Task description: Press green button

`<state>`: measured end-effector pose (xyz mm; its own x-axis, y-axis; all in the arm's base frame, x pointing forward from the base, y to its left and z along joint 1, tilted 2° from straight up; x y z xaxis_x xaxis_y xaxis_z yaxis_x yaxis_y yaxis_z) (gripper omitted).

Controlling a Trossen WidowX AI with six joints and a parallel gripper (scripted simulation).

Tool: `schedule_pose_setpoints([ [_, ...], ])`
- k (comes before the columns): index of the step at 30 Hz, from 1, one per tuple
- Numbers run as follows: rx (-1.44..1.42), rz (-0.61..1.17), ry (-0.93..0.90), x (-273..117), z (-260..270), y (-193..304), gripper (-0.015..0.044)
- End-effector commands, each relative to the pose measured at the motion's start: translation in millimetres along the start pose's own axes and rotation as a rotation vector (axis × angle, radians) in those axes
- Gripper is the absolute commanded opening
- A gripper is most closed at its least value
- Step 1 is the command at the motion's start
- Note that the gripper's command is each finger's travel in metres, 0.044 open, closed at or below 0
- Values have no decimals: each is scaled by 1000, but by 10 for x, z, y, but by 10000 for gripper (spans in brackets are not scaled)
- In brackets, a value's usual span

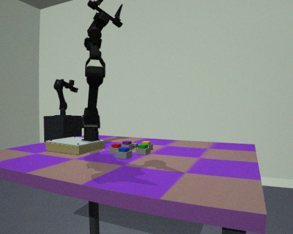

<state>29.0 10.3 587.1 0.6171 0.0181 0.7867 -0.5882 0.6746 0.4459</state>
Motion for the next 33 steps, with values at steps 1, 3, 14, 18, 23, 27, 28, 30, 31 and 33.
schedule_pose_setpoints([
  [1, -11, 1, -3, -5, -2, 10, 400],
  [3, -95, 16, -31, -41, -20, 93, 400],
  [14, -696, 352, -159, -194, -559, 918, 400],
  [18, -910, 477, -147, -220, -934, 1092, 400],
  [23, -1168, 633, -84, -225, -1486, 1158, 400],
  [27, -1359, 754, 9, -214, -1955, 1074, 400],
  [28, -1404, 783, 38, -209, -2072, 1034, 400],
  [30, -1491, 841, 103, -200, -2301, 930, 400],
  [31, -1532, 870, 140, -196, -2413, 867, 400],
  [33, -1609, 925, 220, -189, -2627, 720, 400],
])
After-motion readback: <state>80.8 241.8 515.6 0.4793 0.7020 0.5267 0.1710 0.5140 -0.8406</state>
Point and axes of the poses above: the point midway between the two fingers, 35 mm back from their tips, its own x axis out along the fingers, its own z axis across the jaws, y = z × x, the point moved 9 cm from there along -x, back along the fingers, and after that the axes turned 1 degree about -x, right-handed, at the moved point
